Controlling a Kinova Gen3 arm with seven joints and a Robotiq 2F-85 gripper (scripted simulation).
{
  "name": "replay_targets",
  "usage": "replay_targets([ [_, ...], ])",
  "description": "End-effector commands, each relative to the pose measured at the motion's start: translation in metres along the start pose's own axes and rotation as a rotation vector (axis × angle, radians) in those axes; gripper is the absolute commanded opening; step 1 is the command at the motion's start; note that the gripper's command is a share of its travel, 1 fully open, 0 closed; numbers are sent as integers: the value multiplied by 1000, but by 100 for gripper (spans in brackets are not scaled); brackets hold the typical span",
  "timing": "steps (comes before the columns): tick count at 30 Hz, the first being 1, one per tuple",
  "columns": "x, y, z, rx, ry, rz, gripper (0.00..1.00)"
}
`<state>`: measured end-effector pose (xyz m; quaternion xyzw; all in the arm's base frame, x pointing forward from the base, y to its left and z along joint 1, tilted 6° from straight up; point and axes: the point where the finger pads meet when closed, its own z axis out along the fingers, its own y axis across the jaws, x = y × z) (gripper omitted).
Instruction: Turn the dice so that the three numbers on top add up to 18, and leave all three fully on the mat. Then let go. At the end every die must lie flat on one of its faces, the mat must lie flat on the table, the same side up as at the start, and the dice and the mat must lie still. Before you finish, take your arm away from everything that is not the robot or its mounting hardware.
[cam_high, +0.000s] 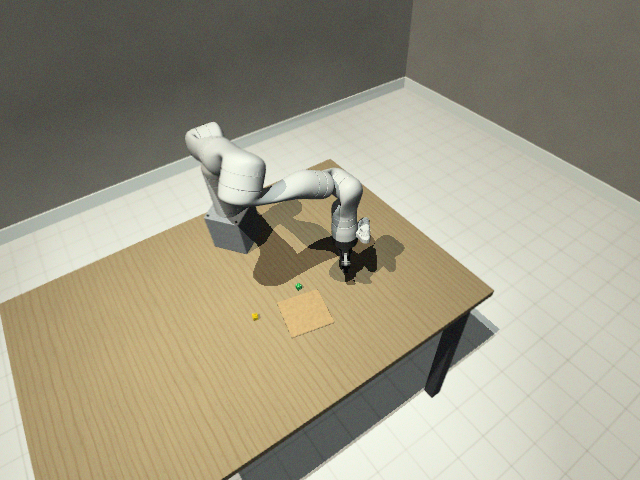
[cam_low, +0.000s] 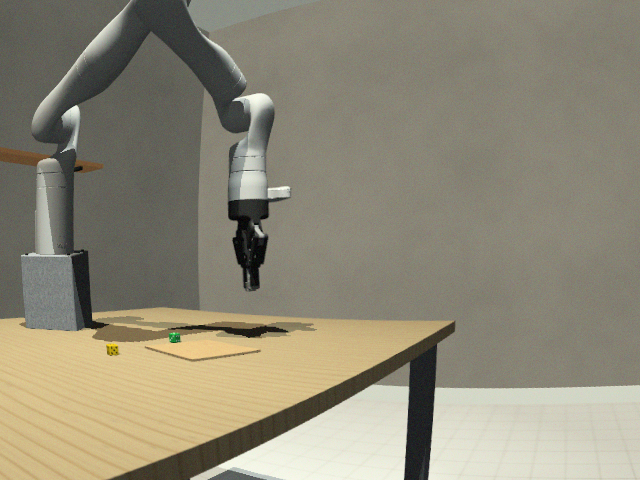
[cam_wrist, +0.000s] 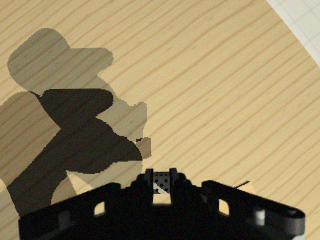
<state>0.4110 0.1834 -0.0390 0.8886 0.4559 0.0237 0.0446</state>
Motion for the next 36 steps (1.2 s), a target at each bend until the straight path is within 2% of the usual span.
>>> replay_targets([
  [1,-2,2,-1,-2,14,2,11],
  [9,-4,0,-1,4,102,0,11],
  [11,-4,0,-1,4,102,0,11],
  [13,-4,2,-1,0,123,1,11],
  [26,-7,2,1,-1,285,-1,11],
  [28,-7,2,1,-1,285,-1,11],
  [36,-9,0,2,3,402,-2,11],
])
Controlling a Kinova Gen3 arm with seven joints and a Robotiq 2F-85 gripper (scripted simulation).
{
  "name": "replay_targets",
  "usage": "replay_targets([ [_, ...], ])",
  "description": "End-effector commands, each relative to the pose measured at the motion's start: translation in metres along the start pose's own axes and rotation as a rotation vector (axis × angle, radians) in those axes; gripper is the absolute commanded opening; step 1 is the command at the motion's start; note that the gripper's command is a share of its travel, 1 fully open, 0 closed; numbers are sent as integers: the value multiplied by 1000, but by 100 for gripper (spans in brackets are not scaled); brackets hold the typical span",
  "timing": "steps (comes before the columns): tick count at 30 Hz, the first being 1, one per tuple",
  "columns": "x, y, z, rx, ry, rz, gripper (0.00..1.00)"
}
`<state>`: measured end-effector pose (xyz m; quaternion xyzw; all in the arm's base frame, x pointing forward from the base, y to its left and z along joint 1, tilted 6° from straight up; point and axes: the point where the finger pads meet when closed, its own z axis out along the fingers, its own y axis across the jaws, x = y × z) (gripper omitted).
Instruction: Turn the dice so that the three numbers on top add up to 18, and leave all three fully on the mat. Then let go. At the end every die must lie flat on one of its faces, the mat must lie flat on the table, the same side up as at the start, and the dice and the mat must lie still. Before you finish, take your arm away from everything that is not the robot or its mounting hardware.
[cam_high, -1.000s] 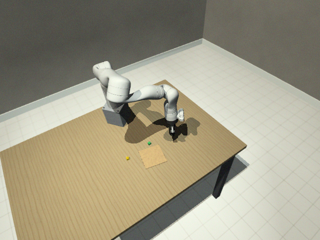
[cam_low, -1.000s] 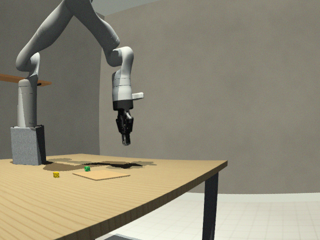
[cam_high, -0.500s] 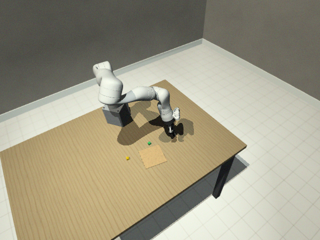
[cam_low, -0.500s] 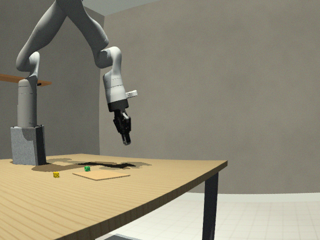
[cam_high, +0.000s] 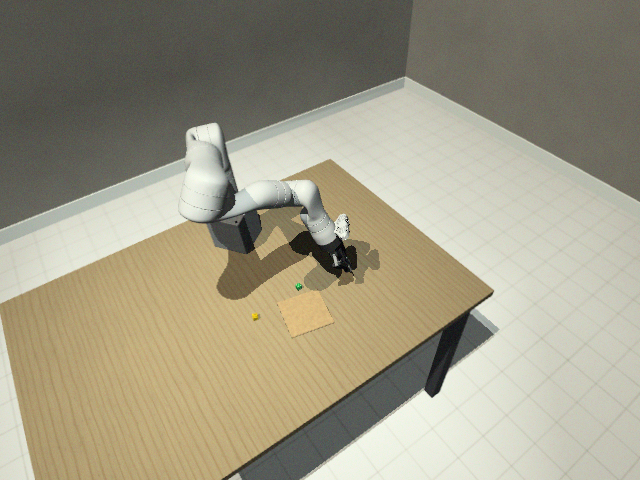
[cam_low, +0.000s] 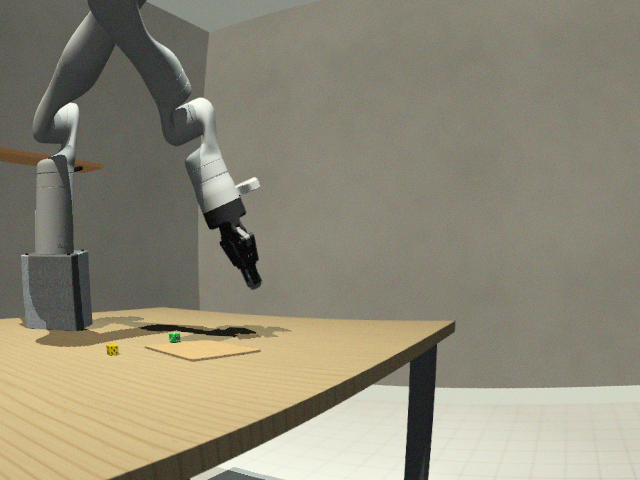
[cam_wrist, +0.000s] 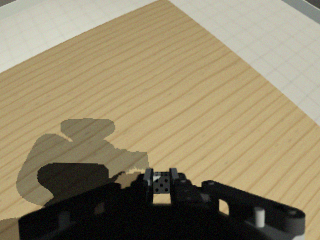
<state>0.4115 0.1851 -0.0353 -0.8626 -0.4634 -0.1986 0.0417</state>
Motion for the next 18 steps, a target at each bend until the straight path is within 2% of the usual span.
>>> replay_targets([
  [1,-13,0,1,7,24,17,11],
  [7,-12,0,0,8,134,20,11],
  [9,-12,0,0,8,134,20,11],
  [18,-16,-1,1,7,303,19,11],
])
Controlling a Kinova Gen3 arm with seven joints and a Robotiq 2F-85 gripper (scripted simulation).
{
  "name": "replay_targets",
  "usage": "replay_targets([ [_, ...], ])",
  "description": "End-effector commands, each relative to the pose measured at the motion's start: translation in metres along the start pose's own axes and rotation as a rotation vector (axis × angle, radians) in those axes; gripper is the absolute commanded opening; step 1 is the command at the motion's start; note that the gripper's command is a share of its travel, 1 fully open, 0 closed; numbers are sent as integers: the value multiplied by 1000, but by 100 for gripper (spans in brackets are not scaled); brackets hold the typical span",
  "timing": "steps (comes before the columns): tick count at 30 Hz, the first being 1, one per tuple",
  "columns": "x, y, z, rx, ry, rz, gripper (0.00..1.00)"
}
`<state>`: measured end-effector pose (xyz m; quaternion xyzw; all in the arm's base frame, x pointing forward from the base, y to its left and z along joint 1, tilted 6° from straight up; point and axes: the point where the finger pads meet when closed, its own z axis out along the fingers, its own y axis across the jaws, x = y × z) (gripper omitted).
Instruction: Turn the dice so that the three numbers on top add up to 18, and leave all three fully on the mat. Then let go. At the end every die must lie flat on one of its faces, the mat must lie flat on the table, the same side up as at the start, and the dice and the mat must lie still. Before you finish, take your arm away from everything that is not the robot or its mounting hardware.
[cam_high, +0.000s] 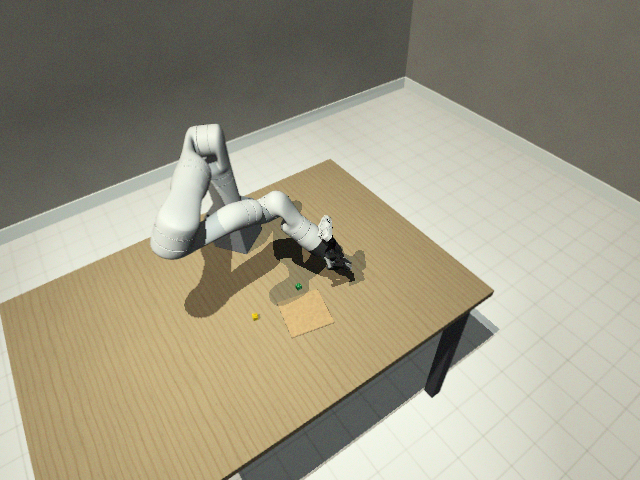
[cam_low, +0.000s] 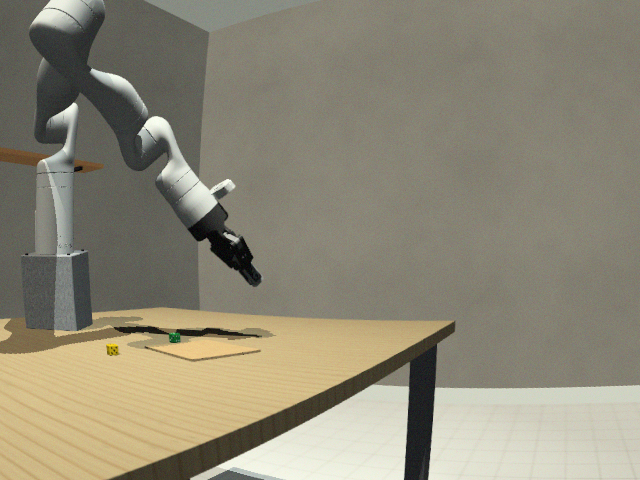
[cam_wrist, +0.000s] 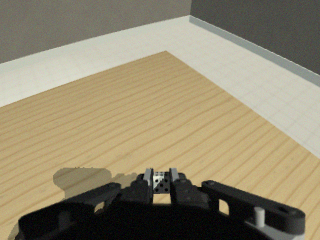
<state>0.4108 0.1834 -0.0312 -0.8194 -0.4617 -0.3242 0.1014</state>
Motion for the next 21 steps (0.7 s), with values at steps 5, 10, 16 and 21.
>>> replay_targets([
  [5,-17,-3,0,7,104,47,11],
  [10,-18,-3,0,8,154,48,11],
  [16,-19,-3,-1,4,241,48,11],
  [21,-20,-3,-1,5,297,50,11],
])
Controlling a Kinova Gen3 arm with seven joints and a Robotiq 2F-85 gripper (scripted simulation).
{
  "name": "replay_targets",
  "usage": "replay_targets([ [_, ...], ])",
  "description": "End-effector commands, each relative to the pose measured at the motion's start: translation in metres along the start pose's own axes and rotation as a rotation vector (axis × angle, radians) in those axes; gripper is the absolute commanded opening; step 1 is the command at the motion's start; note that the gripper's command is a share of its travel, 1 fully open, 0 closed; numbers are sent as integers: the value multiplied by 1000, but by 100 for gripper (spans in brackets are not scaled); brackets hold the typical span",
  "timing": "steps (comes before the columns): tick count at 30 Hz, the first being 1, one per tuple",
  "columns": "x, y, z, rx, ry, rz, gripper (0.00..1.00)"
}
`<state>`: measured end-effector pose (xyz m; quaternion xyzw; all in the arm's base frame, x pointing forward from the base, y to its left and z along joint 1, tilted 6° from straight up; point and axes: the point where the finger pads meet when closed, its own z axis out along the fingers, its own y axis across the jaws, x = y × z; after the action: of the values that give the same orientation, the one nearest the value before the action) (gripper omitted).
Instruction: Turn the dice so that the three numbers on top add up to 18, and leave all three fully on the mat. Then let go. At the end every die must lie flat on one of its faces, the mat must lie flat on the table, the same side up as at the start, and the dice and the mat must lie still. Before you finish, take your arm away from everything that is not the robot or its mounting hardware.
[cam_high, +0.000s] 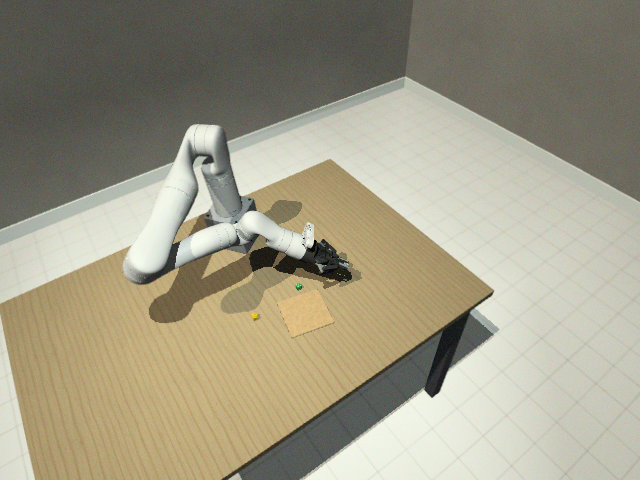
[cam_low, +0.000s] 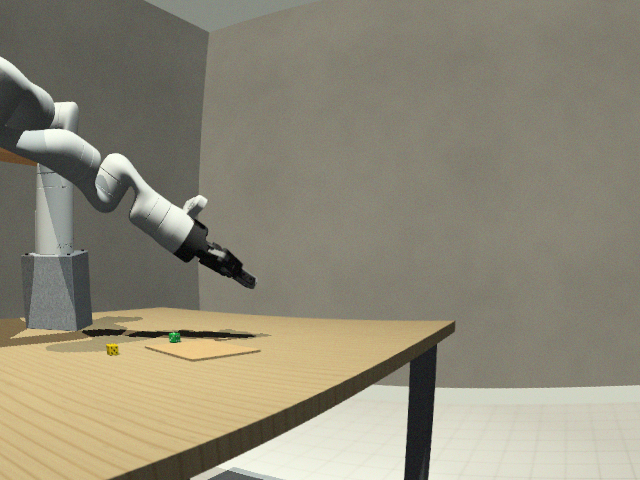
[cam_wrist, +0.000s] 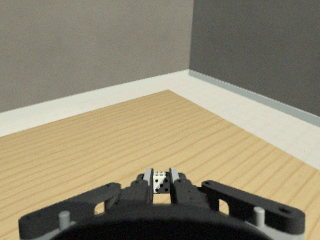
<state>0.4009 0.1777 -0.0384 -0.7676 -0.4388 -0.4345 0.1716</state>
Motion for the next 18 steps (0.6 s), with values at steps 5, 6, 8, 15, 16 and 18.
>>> replay_targets([
  [5,-8,3,-2,-10,38,36,11],
  [6,-8,3,-2,-11,44,35,11],
  [8,-8,3,-2,-11,56,35,11],
  [15,-8,3,-2,-13,77,33,11],
  [16,-8,3,-2,-13,78,33,11],
  [18,-8,3,-2,-13,79,32,11],
])
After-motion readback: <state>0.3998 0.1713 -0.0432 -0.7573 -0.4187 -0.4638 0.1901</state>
